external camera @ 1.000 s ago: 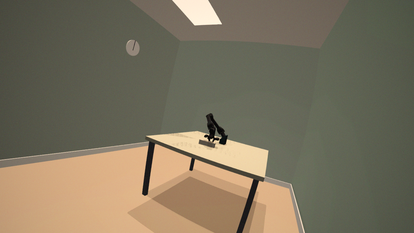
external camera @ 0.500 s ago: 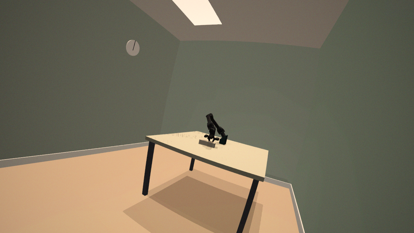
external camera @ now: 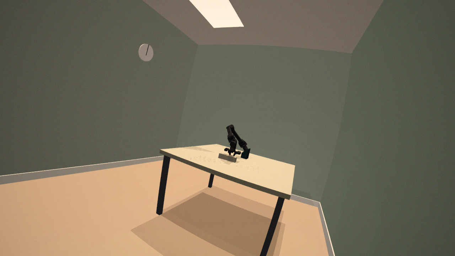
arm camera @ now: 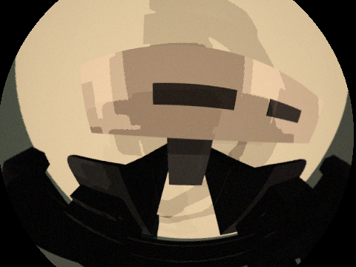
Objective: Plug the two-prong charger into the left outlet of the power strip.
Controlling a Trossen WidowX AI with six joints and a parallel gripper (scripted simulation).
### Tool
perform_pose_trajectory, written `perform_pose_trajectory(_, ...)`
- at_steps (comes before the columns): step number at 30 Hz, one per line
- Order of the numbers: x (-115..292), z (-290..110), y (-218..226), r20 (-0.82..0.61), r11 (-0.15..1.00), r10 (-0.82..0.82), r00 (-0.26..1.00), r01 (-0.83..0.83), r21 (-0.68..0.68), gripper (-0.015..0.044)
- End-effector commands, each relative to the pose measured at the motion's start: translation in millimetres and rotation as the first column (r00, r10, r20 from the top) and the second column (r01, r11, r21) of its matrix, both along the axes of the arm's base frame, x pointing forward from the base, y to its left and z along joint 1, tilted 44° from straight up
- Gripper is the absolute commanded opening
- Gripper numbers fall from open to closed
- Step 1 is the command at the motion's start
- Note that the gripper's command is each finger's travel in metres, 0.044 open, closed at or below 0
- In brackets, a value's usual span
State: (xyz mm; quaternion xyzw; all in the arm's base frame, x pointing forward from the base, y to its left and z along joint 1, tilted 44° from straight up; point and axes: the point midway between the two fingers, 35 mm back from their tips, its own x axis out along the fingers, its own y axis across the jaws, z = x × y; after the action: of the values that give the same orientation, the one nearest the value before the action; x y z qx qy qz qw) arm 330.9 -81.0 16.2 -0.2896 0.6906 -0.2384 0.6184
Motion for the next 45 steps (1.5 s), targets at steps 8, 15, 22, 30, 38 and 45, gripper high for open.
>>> perform_pose_trajectory(8, 13.9, 1.0, 0.6, 0.034, 1.0, -0.001, 0.999, 0.001, 0.003, 0.0)
perform_pose_trajectory(15, 13.7, 0.9, 0.6, 0.034, 1.0, -0.001, 0.999, 0.001, 0.003, 0.0)
perform_pose_trajectory(22, 12.8, 1.0, 0.5, 0.034, 1.0, -0.001, 0.999, 0.001, 0.003, 0.0)
perform_pose_trajectory(30, 11.8, 1.2, 0.7, 0.034, 1.0, -0.001, 0.999, 0.001, 0.003, 0.0)
perform_pose_trajectory(38, 10.8, 1.7, 0.9, 0.034, 1.0, -0.001, 0.999, 0.001, 0.003, 0.0)
perform_pose_trajectory(45, 10.0, 2.1, 1.1, 0.034, 1.0, -0.001, 0.999, 0.001, 0.003, 0.0)
